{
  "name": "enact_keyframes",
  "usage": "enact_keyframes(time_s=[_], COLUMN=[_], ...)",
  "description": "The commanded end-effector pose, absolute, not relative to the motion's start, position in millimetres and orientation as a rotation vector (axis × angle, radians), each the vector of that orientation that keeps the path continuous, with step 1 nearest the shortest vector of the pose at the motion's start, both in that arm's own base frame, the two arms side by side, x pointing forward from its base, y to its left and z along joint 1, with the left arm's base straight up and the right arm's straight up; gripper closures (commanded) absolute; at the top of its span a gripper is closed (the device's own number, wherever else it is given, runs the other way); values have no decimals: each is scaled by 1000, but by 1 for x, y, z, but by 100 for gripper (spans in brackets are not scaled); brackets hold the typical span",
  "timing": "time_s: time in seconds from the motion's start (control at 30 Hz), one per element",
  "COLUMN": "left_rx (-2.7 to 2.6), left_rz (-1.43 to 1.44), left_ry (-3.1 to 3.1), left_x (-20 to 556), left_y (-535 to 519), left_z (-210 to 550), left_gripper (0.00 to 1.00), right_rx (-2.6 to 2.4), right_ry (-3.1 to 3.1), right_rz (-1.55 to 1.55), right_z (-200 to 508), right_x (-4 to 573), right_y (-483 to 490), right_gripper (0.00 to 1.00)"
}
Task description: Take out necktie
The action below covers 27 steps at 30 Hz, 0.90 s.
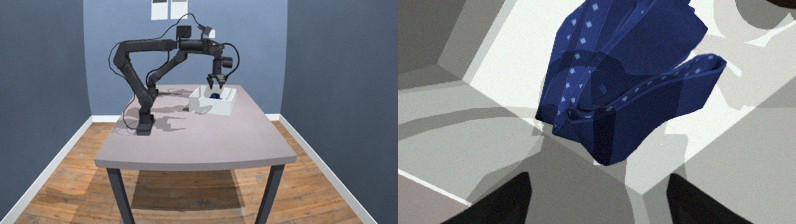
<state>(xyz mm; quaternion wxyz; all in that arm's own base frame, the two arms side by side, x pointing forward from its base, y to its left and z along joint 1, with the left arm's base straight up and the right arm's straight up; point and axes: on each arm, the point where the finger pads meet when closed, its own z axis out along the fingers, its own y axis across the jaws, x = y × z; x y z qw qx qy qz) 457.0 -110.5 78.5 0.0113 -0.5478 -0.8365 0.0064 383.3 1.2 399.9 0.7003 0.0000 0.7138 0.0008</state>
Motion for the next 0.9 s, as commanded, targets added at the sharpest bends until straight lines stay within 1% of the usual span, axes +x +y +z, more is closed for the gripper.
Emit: enact_keyframes(time_s=[0.0,0.87], left_rx=[-1736,-1736], left_rz=[0,0], left_ry=[-2618,-2618], left_x=[460,462], left_y=[-113,-114], left_z=[77,46], left_gripper=[26,26], right_rx=[0,0], right_ry=[1590,1590], right_rz=[2,2], right_z=[400,400], right_x=[383,383], right_y=[1,1], right_gripper=[0,0])
